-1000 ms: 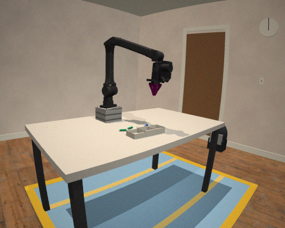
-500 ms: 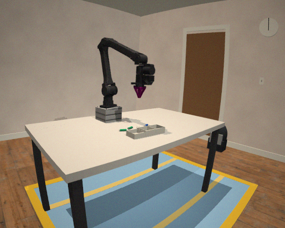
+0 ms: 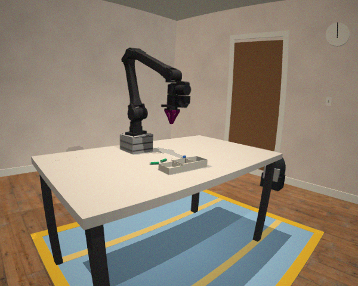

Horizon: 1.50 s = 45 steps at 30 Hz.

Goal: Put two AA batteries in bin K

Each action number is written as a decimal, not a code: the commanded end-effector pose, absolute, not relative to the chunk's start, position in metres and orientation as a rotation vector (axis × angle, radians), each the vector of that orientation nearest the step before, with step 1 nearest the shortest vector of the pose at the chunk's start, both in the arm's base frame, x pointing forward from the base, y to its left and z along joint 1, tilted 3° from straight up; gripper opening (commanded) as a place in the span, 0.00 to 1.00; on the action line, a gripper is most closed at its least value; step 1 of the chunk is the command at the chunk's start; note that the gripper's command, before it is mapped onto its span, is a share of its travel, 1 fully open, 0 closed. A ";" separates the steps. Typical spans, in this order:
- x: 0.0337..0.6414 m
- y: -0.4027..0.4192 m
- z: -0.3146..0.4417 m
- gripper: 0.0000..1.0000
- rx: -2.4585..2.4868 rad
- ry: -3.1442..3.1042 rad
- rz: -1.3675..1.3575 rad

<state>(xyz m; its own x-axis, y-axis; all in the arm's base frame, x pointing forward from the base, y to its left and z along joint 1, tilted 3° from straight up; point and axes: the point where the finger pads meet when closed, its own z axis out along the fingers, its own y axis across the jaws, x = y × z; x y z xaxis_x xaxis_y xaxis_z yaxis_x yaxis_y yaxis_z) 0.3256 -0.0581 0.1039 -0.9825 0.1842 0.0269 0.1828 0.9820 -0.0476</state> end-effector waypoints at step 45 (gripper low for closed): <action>0.402 -0.132 0.045 0.08 -0.421 -3.146 0.087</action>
<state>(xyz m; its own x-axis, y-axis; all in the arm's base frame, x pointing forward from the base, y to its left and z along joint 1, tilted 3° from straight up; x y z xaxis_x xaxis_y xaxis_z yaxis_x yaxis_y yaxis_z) 0.3699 -0.1149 0.0381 -0.9585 0.2839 0.0259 0.2824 0.9580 -0.0499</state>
